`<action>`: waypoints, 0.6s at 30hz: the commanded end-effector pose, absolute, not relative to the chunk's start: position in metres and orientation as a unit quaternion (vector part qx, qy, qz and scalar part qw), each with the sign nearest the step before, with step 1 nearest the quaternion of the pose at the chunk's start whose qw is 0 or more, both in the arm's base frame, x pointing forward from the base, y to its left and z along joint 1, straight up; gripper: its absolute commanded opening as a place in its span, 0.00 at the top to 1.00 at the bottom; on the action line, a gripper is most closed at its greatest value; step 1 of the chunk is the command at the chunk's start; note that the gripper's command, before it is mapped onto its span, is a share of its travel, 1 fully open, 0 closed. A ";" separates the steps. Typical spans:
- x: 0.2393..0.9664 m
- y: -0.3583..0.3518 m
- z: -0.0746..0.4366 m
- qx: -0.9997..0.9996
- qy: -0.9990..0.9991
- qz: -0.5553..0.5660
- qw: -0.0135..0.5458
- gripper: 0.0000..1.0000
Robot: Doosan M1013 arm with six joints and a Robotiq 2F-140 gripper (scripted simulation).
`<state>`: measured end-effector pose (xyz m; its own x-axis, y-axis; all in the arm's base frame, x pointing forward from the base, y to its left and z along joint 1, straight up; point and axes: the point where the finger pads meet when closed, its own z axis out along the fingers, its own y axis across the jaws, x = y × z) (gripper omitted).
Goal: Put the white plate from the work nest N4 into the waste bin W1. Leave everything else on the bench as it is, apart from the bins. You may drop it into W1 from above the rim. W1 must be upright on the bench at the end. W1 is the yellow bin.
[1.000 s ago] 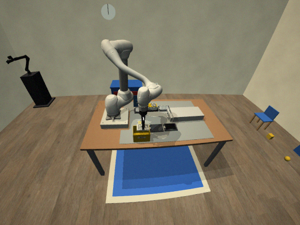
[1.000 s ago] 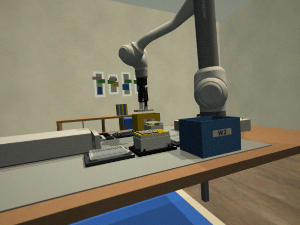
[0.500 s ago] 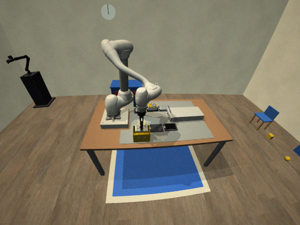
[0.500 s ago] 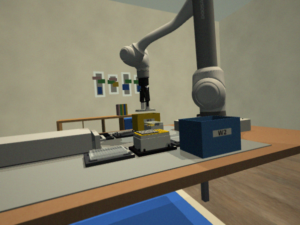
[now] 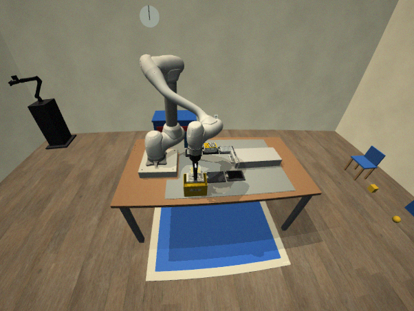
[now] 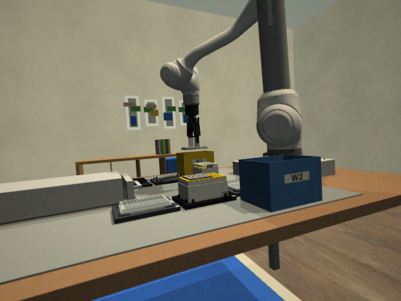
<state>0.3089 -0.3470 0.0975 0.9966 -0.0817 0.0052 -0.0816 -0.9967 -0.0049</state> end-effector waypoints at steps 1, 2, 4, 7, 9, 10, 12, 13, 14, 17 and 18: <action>0.309 -0.347 0.094 -0.999 0.041 -0.003 0.002 0.90; 0.309 -0.347 0.093 -0.999 0.041 -0.003 0.002 0.90; 0.309 -0.347 0.090 -0.999 0.041 -0.003 0.002 0.90; 0.309 -0.347 0.086 -0.999 0.041 -0.003 0.002 0.90; 0.309 -0.347 0.084 -0.999 0.041 -0.003 0.002 0.90; 0.309 -0.347 0.082 -0.999 0.041 -0.003 0.002 0.90; 0.309 -0.347 0.081 -0.999 0.041 -0.003 0.002 0.90; 0.309 -0.347 0.081 -0.999 0.041 -0.003 0.002 0.90; 0.309 -0.347 0.080 -0.999 0.041 -0.003 0.002 0.90; 0.309 -0.347 0.076 -0.999 0.041 -0.003 0.002 0.90; 0.309 -0.347 0.074 -0.999 0.041 -0.003 0.002 0.90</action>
<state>0.3090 -0.3469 0.0762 0.9966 -0.0817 0.0052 -0.0816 -0.9967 -0.0049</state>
